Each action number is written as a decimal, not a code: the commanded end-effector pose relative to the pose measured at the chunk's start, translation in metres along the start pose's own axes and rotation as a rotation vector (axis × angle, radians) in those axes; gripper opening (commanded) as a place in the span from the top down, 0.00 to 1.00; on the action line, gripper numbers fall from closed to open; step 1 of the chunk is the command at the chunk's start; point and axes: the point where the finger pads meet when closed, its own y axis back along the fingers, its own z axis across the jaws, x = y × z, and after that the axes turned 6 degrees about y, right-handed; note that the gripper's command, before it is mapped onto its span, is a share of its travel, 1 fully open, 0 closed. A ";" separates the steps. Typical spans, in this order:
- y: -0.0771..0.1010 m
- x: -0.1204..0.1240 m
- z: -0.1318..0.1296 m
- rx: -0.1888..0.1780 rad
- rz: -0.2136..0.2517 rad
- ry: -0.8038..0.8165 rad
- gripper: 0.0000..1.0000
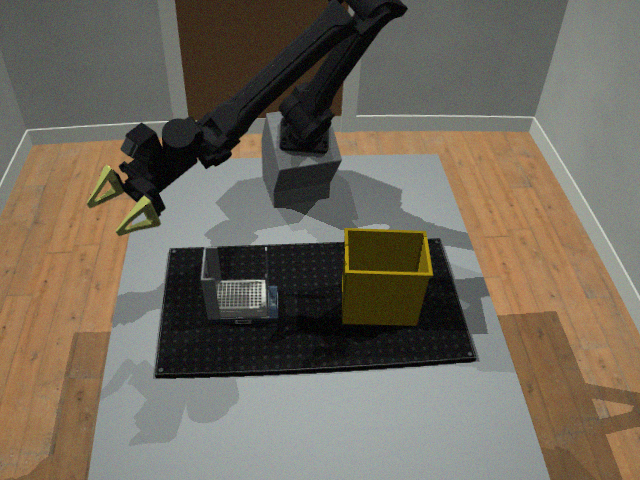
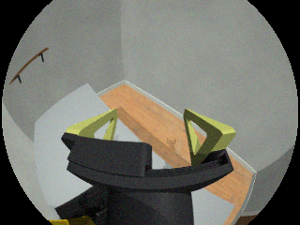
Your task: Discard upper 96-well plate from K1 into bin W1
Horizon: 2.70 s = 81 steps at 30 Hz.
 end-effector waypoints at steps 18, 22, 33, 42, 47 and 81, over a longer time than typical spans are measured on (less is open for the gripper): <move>-0.009 -0.036 0.020 -0.039 -0.033 0.025 0.00; -0.013 -0.026 0.036 -0.053 0.026 0.032 0.00; -0.015 0.003 0.071 -0.086 0.200 0.063 0.00; -0.011 0.029 0.102 -0.117 0.301 0.086 0.00; -0.004 0.044 0.121 -0.143 0.407 0.121 0.00; 0.082 0.116 0.219 -0.309 0.875 0.349 0.00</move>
